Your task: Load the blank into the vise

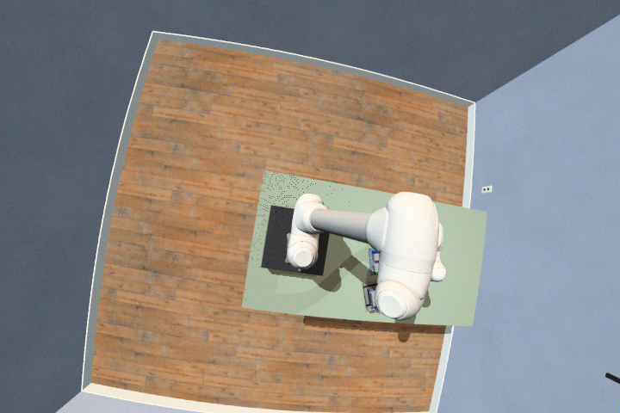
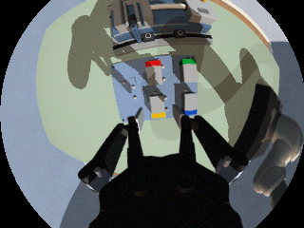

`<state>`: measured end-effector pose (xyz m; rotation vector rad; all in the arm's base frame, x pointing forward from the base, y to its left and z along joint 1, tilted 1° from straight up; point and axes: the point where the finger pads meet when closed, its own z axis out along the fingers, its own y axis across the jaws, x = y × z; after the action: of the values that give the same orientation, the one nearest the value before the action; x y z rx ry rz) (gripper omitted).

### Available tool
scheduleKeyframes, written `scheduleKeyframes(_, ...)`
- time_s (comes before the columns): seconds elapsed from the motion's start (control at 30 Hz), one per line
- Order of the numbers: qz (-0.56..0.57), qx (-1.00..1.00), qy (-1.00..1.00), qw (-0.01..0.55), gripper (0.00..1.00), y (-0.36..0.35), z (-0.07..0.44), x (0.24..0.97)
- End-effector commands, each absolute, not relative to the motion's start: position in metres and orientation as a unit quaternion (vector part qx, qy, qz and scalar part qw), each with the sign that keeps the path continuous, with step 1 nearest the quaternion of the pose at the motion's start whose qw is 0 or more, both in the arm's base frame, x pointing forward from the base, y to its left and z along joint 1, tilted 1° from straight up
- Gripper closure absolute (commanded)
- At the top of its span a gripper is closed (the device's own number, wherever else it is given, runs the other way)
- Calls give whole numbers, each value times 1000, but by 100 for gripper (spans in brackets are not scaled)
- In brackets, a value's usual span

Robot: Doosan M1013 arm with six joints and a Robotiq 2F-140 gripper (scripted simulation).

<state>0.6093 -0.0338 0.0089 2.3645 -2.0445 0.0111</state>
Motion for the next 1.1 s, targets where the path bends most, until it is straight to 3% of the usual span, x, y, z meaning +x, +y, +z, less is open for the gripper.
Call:
scheduleKeyframes(0.0, 4, 756, -654, 8, 56, -34, 6, 609)
scheduleKeyframes(0.53, 4, 756, -654, 8, 56, -35, -39, 609)
scheduleKeyframes(1.07, 4, 756, -654, 8, 56, -35, -45, 609)
